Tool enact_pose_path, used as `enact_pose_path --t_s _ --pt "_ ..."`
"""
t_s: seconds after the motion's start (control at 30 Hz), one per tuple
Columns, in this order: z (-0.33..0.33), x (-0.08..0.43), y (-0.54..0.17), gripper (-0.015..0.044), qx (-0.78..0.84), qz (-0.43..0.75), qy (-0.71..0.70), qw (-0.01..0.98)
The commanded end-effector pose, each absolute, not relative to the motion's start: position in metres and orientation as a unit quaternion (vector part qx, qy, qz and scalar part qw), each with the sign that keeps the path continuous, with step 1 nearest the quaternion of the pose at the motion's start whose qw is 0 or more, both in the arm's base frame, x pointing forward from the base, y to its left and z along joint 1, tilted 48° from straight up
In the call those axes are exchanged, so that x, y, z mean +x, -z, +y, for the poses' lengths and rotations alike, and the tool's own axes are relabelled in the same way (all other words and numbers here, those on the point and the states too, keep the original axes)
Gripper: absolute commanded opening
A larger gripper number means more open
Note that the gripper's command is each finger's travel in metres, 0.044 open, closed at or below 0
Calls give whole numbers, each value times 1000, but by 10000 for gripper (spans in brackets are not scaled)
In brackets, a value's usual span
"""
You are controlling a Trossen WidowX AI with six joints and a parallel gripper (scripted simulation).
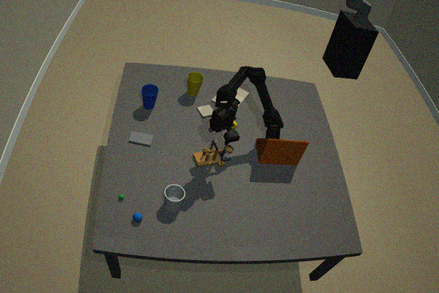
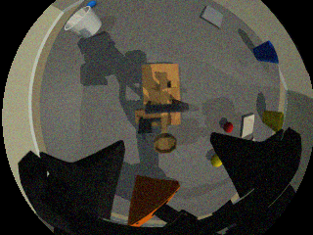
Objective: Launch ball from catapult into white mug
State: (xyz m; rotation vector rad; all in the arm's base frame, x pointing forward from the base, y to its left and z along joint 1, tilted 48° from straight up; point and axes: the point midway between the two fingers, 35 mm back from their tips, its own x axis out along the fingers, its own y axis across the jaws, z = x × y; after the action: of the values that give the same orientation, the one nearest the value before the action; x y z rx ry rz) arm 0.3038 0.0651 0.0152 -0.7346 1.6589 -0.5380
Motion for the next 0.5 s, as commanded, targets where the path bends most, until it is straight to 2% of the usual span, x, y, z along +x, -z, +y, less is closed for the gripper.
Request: enact_pose_path --t_s 0.0,0.13,0.47 --pt "53 344 3 440 -315 713 236 580" --pt "44 367 14 440 -315 714 239 578" --pt "9 361 45 440 -315 714 240 578"
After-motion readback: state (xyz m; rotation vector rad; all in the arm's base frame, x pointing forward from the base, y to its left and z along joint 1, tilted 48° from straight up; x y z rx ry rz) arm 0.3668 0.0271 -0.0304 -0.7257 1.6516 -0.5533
